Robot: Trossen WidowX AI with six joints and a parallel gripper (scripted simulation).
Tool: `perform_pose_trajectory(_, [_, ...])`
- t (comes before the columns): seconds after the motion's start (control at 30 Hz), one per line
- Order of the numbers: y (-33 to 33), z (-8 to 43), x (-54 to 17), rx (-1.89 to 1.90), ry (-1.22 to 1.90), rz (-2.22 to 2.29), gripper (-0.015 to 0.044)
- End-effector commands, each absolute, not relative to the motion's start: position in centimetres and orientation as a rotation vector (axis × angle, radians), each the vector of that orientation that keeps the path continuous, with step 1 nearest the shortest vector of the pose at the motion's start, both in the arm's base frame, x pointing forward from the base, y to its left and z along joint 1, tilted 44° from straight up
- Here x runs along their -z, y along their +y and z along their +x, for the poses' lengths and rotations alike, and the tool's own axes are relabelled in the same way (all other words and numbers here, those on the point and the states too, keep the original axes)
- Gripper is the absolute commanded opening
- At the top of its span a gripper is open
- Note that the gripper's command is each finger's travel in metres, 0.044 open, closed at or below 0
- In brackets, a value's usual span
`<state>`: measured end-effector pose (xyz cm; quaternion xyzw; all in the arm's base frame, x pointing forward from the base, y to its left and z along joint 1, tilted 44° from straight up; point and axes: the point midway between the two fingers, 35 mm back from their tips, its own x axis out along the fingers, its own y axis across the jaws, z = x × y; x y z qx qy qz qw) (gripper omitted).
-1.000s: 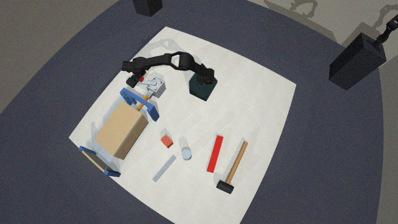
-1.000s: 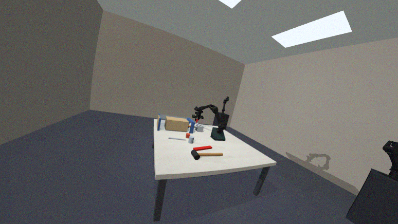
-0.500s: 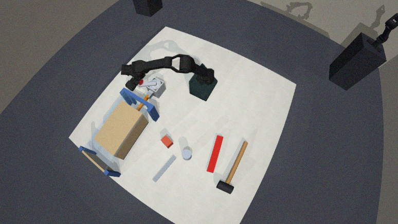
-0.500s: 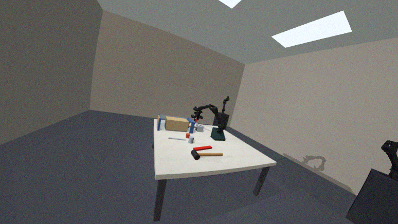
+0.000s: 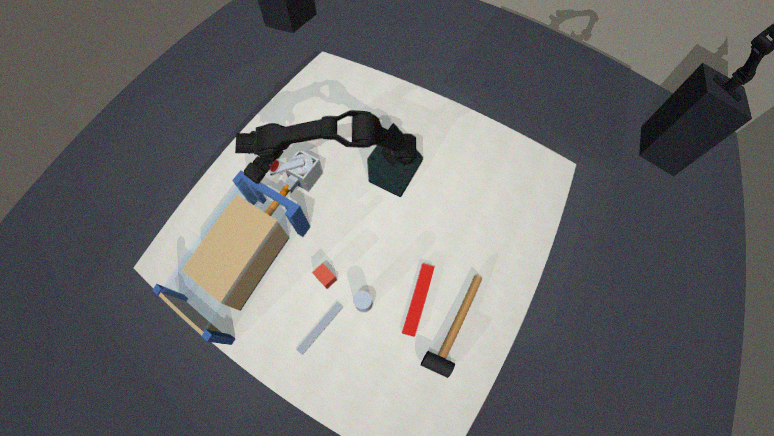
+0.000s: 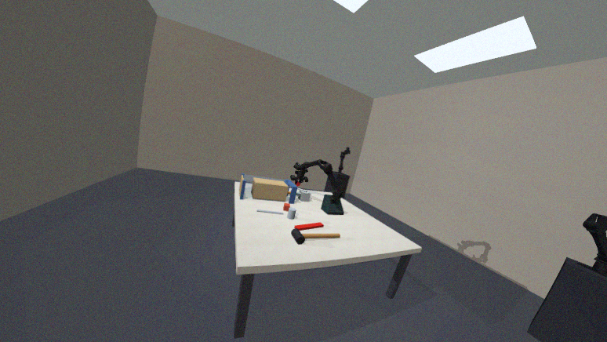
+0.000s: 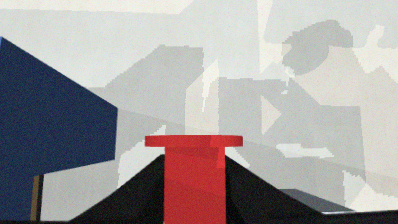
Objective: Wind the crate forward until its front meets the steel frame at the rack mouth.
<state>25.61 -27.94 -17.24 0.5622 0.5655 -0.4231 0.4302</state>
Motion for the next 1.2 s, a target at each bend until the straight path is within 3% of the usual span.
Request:
perform_pose_trajectory(0.0, [-26.6,26.6,16.5,1.020,1.422,1.424,0.0000])
perform_pose_trajectory(1.17, [-23.3,28.1,13.6,1.018,1.424,1.426,0.0000])
